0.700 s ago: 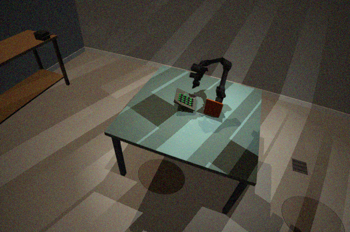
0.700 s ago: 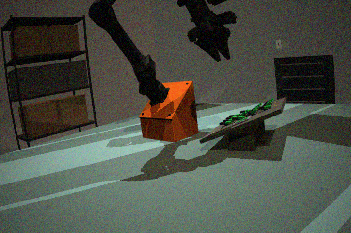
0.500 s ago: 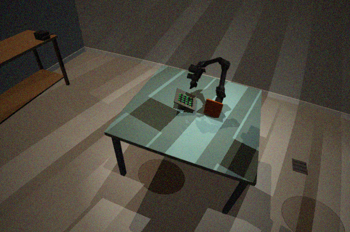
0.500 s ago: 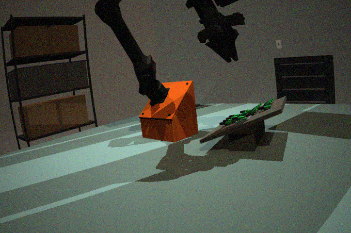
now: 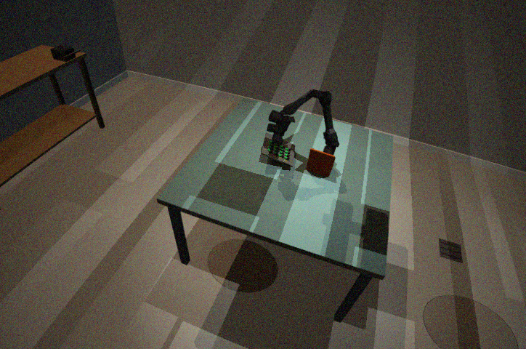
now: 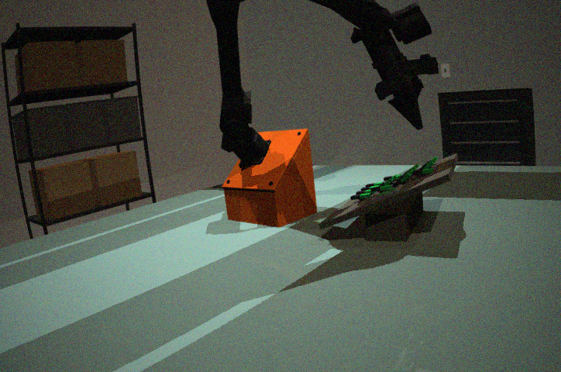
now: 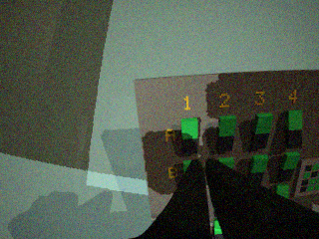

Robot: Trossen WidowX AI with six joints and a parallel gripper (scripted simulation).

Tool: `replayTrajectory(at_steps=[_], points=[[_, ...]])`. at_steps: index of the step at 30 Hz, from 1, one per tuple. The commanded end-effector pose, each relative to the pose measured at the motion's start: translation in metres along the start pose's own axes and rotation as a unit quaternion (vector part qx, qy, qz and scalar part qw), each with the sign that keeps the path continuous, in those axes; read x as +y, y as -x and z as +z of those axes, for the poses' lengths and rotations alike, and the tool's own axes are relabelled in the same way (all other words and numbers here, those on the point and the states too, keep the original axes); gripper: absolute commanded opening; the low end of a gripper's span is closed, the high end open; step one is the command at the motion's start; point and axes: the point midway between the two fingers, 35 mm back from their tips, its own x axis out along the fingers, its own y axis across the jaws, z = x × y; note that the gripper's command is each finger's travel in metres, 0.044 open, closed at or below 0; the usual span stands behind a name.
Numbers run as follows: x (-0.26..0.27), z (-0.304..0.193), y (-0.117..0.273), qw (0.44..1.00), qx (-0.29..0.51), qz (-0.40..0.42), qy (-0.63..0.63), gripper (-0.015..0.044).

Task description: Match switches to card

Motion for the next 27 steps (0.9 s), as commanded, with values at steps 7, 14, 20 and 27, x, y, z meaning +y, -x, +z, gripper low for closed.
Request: replayTrajectory(at_steps=[7, 14, 20, 27], points=[[0.0, 0.002, -0.033, 1.0, 0.012, -0.003, -0.001, 0.0], [-0.001, 0.002, -0.043, 1.0, 0.012, -0.003, -0.001, 0.0], [-0.001, 0.002, -0.051, 1.0, 0.012, -0.004, -0.001, 0.0], [-0.001, 0.002, -0.057, 1.0, 0.012, -0.004, -0.001, 0.0]])
